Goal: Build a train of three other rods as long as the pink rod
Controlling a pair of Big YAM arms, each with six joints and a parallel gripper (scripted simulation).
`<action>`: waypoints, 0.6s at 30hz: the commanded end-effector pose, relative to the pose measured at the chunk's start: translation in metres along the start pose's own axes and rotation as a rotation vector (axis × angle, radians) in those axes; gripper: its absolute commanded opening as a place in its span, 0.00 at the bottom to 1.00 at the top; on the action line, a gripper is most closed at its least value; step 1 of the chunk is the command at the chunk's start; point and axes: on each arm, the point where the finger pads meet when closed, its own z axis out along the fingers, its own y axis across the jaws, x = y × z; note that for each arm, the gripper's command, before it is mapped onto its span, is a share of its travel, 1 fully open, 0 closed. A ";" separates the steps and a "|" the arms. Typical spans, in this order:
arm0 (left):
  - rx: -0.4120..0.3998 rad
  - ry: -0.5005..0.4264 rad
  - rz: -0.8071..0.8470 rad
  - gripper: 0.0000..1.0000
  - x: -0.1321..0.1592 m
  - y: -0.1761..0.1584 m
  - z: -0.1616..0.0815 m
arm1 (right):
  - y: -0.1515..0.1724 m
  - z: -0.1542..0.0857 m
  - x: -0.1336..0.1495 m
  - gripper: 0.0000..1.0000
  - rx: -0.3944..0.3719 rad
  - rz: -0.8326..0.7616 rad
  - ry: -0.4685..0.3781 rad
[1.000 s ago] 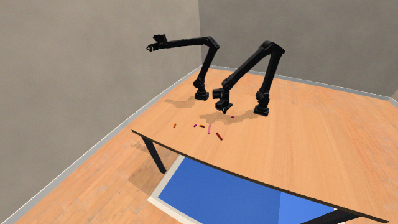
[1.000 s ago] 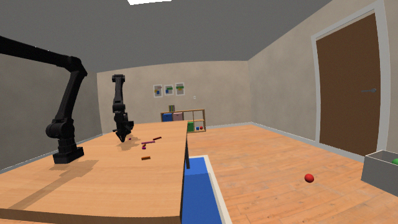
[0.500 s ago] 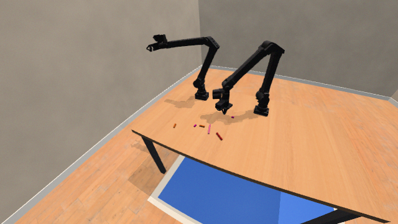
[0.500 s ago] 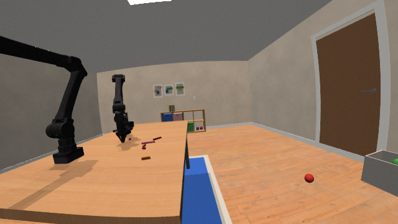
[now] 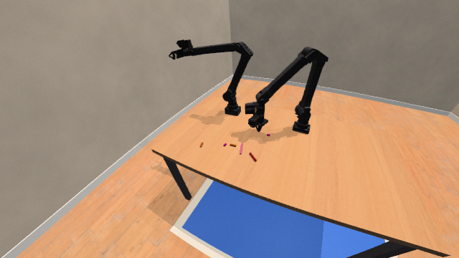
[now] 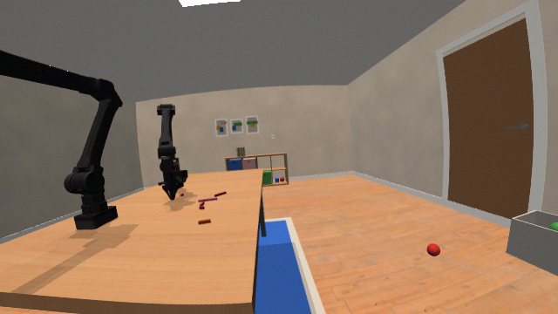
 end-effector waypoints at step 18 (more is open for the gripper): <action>0.010 -0.013 -0.003 0.12 -0.004 -0.007 -0.002 | -0.004 -0.007 -0.045 1.00 0.009 0.008 -0.071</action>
